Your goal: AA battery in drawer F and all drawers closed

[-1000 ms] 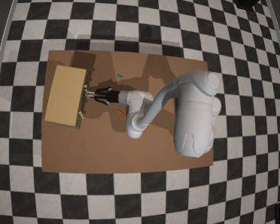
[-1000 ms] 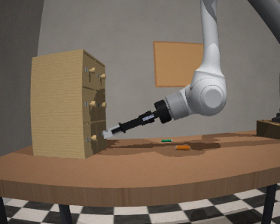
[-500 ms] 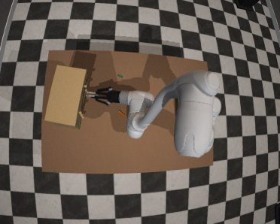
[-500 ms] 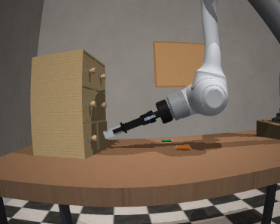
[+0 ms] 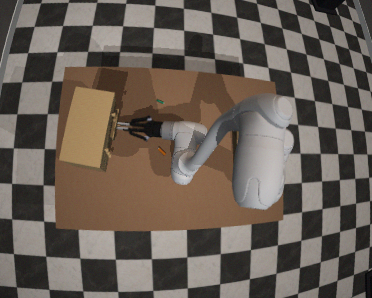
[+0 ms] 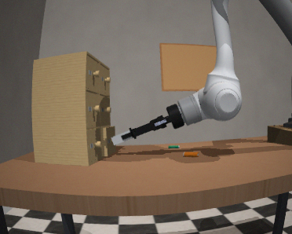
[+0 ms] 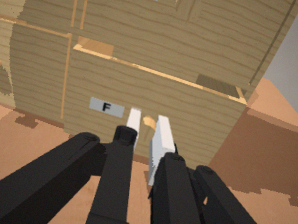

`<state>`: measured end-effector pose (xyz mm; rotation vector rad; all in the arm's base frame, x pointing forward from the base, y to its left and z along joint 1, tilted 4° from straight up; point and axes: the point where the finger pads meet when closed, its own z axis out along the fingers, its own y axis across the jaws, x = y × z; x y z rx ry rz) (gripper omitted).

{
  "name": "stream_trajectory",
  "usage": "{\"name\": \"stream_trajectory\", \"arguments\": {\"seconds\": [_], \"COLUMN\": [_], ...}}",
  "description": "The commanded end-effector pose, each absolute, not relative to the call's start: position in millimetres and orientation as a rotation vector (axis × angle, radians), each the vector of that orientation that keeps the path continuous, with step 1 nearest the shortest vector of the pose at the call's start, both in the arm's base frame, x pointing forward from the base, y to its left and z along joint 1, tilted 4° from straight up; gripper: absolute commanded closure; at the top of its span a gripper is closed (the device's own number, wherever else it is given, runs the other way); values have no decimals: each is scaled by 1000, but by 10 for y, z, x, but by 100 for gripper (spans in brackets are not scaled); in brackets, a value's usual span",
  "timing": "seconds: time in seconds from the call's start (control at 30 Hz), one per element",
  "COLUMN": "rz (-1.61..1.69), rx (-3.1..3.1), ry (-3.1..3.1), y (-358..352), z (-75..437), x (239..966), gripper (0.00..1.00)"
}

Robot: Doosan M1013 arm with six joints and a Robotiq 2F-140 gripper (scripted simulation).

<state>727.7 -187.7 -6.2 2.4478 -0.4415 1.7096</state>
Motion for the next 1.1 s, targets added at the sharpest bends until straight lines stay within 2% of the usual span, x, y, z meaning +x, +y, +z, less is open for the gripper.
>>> {"name": "stream_trajectory", "arguments": {"seconds": [0.0, 1.07], "rz": [1710, 1710], "rx": [2448, 2448], "ry": [-442, -442], "y": [-1867, -1750], "z": [-61, -56], "x": [7245, 6880], "gripper": [92, 92]}}
